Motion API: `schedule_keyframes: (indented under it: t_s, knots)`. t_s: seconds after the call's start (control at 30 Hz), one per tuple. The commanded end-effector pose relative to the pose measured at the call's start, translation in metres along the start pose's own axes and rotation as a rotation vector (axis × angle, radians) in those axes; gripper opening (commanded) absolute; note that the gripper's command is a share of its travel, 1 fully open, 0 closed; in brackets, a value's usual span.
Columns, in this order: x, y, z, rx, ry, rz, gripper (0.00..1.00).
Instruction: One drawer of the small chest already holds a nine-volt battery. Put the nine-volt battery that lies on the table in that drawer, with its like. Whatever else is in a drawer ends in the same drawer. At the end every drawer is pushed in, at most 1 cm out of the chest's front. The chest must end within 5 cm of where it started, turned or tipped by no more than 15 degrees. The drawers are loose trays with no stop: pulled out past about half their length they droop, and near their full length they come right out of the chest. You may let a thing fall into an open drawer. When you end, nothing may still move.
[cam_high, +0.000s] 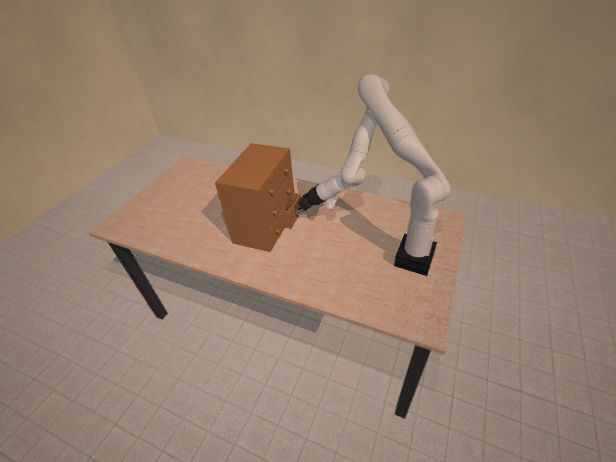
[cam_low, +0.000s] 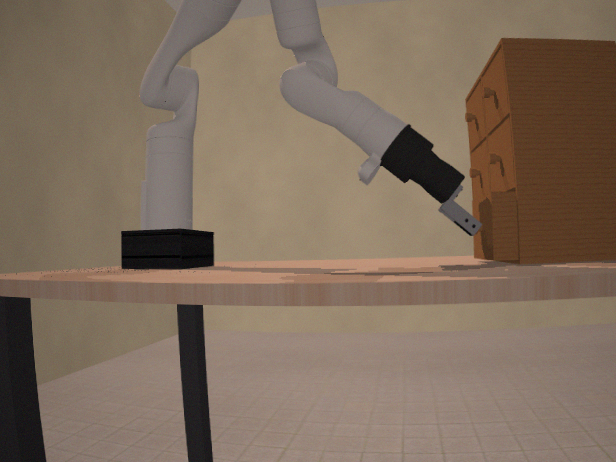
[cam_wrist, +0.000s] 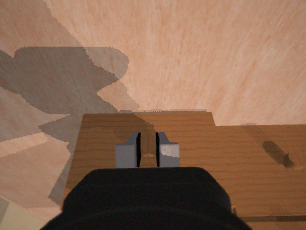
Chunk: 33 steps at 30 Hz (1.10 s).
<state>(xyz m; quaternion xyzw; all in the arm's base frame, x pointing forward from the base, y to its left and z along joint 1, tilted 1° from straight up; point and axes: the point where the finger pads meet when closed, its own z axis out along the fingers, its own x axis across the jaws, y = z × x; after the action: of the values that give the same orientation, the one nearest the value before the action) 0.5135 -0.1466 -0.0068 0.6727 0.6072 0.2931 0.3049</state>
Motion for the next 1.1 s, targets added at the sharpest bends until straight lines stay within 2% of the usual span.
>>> schedule_keyframes:
  t_s: [0.0,1.07]
  knots:
    - [0.000,0.002,0.001,-0.002,0.000,-0.001,0.37]
    - [0.000,0.015,0.016,-0.002,0.000,-0.001,0.37]
